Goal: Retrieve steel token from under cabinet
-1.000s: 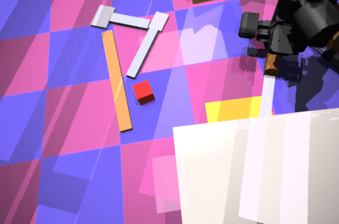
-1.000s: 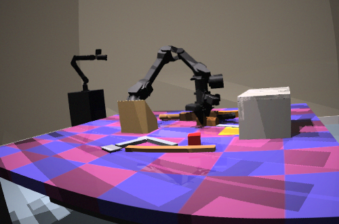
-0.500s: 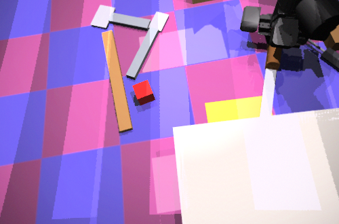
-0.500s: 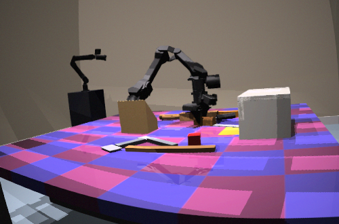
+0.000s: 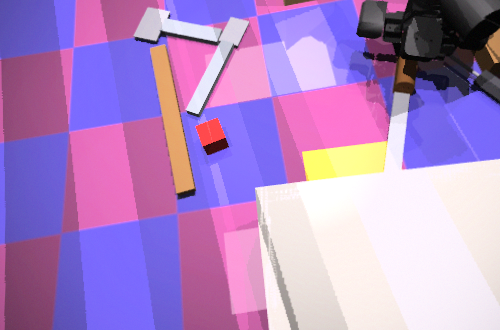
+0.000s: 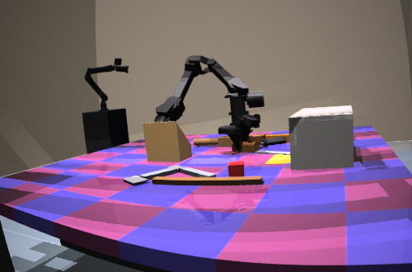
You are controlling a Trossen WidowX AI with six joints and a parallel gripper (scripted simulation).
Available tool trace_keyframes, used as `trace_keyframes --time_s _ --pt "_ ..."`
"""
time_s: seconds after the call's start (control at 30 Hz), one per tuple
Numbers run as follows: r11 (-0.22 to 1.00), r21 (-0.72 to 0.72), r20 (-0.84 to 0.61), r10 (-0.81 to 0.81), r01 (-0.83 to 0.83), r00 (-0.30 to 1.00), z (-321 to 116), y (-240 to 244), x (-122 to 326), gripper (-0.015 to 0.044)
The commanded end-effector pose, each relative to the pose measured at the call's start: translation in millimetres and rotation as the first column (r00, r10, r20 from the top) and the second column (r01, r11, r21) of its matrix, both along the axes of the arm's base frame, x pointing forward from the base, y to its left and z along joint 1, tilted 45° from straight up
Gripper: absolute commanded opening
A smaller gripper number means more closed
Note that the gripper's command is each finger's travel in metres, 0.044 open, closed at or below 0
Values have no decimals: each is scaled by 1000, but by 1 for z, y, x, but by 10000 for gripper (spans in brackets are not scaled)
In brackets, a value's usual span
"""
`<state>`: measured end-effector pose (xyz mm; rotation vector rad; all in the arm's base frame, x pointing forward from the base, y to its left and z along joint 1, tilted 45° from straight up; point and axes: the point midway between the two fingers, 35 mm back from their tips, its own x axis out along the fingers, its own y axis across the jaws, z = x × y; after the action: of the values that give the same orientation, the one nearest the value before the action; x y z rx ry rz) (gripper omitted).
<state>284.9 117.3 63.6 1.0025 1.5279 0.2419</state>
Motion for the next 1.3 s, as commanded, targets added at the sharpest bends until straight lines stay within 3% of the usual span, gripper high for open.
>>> trace_keyframes --time_s 0.0,0.73,1.27 --pt "1000 1 -5 1 -1 1000 1 3 -7 0" --pt "1000 1 -4 -3 3 1000 7 10 -20 0" --pt "996 10 -92 -88 90 992 8 9 -20 0"
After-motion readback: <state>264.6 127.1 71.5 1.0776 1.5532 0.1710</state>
